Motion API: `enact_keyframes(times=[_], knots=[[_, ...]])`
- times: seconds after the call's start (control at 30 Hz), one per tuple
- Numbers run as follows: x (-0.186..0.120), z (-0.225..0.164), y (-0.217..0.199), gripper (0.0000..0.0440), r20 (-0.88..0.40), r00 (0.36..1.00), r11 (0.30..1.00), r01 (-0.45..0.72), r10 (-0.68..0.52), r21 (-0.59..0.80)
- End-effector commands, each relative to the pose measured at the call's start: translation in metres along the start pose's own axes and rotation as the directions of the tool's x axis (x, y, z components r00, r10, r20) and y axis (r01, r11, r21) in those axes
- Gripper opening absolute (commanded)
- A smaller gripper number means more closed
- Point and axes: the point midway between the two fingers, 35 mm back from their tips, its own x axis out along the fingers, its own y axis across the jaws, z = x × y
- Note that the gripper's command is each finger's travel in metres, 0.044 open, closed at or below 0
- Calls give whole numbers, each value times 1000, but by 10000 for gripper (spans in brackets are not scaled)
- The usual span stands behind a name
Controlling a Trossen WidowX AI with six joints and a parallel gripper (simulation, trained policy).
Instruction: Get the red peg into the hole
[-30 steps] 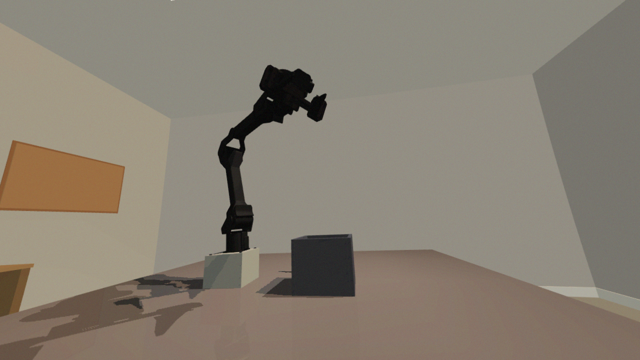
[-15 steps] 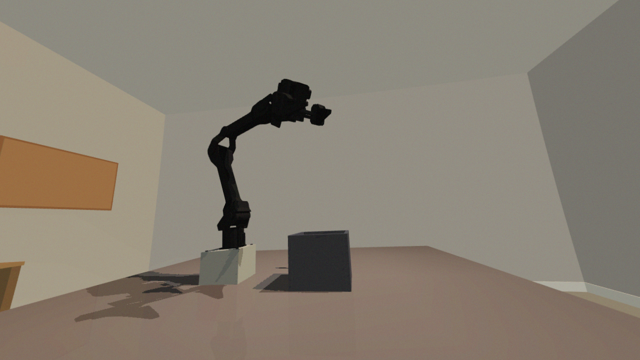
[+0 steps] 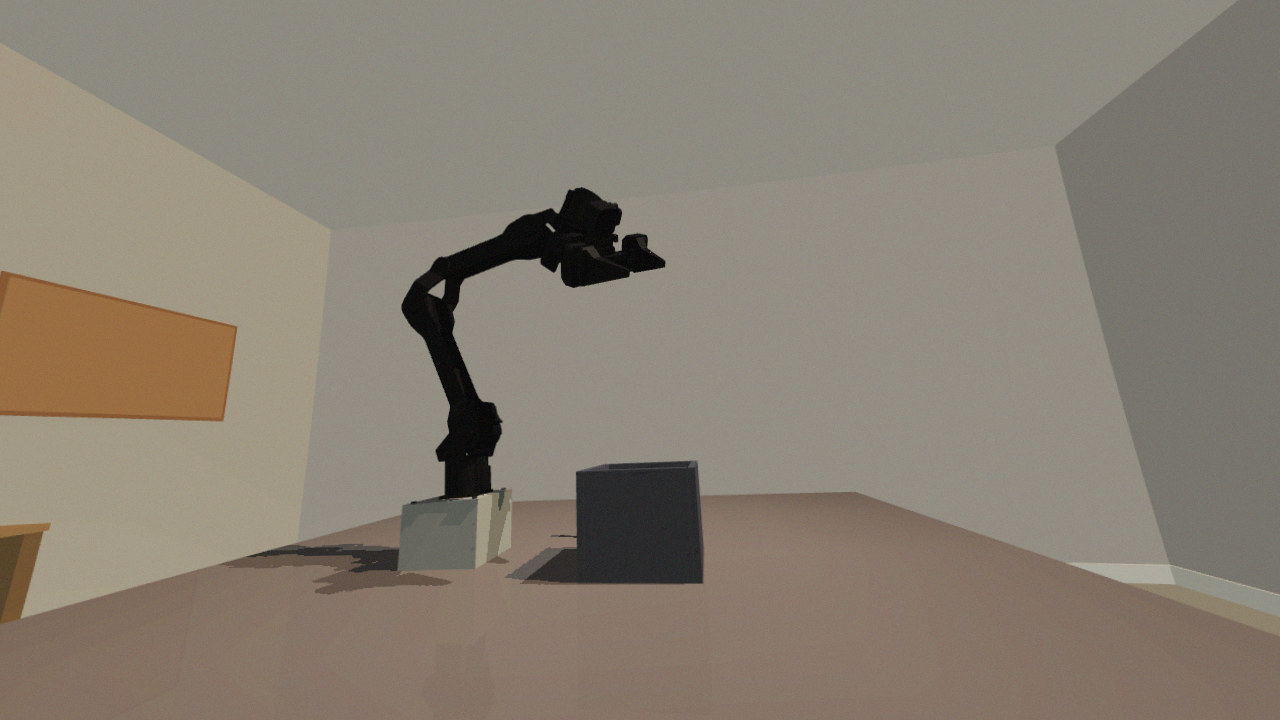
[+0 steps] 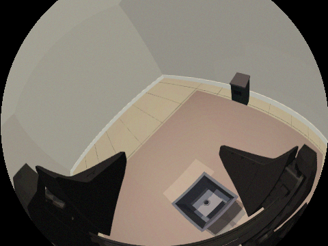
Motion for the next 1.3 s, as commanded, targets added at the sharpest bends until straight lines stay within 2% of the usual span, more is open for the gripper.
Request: enact_keyframes(times=[0.0, 0.3, 0.57, 0.93, 1.27], knots=[[-6, -16, 6, 439, -50, 998, 998, -25, 27, 55], [-18, -66, 20, 438, -212, 974, 978, -38, 83, 205], [-32, -112, 27, 436, -364, 926, 948, 18, 104, 317], [-52, -175, 27, 430, -564, 822, 892, 195, 79, 408], [-72, -227, 18, 423, -711, 703, 814, 414, -2, 408]])
